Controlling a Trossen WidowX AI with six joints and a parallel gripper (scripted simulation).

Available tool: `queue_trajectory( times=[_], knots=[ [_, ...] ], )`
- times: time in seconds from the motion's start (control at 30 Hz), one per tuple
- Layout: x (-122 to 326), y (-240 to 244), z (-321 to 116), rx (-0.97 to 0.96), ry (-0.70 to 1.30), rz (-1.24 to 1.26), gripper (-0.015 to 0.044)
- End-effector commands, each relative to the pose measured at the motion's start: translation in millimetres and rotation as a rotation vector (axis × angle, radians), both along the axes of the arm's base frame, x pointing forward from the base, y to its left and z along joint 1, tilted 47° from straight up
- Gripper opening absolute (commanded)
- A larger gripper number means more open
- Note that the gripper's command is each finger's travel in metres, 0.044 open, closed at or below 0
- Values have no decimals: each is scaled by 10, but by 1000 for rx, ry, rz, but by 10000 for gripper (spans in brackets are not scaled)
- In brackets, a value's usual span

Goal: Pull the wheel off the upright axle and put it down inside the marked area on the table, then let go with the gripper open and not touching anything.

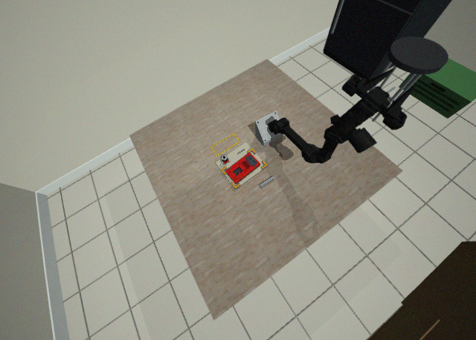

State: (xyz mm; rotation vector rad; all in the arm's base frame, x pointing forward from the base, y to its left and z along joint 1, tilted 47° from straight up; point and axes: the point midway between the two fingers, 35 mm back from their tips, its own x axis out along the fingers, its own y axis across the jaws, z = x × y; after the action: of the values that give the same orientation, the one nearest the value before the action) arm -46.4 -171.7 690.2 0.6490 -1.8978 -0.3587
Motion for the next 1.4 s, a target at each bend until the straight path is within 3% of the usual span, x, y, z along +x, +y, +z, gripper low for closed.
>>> queue_trajectory(
  times=[0.0, 0.63, 1.17, 1.37],
  knots=[
    [182, -473, -201, 127, 52, 62, 300],
    [1197, -1733, -1183, 563, 310, 300, 300],
    [2233, -2092, -2252, 839, 574, 554, 300],
    [2432, -2123, -2493, 896, 646, 595, 300]
  ],
)
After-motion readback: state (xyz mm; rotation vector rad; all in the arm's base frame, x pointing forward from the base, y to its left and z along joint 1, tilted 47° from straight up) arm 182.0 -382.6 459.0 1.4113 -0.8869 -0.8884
